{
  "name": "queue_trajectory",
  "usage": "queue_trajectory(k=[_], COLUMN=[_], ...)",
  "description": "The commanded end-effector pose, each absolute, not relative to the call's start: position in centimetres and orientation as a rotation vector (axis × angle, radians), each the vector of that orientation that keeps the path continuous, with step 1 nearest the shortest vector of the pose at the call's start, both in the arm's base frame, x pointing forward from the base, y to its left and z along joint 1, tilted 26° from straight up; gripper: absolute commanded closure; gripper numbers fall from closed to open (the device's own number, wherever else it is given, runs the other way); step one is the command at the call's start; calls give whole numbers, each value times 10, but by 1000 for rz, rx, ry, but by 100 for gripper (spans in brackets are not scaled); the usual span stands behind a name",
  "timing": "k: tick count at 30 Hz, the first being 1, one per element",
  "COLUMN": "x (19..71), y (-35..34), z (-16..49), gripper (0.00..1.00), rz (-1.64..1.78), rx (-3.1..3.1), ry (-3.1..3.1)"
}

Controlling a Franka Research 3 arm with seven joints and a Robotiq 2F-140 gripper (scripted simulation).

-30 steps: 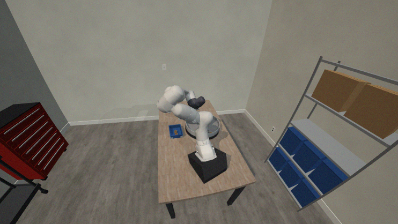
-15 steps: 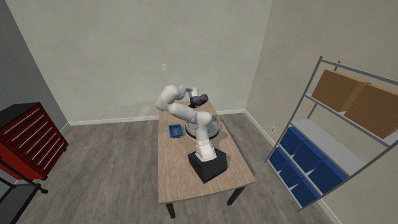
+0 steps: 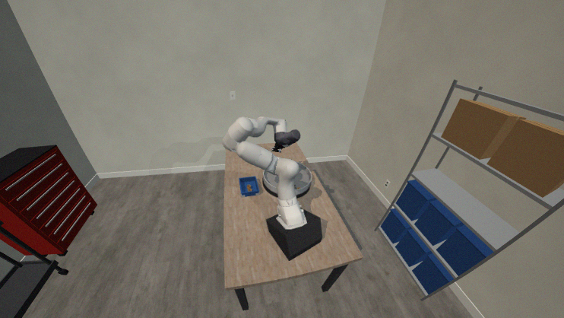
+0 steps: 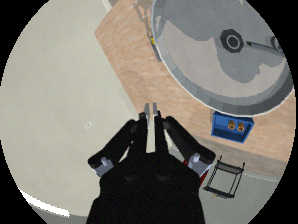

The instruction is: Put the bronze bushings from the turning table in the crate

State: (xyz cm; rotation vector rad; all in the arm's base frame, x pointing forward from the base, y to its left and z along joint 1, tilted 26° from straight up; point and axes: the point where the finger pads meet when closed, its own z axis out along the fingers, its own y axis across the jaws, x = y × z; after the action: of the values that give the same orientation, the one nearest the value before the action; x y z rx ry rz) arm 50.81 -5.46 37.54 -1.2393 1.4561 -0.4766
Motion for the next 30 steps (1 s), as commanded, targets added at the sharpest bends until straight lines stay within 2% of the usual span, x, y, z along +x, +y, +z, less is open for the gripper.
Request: queue_trajectory(k=[1,15,30], x=[512,505,419], y=[-73,-139,-205], z=[377,344,221], gripper=[94,94,94], rz=[-589,-640,-298], rx=[-1368,-1560,-1737], ry=[1358,1372,1524])
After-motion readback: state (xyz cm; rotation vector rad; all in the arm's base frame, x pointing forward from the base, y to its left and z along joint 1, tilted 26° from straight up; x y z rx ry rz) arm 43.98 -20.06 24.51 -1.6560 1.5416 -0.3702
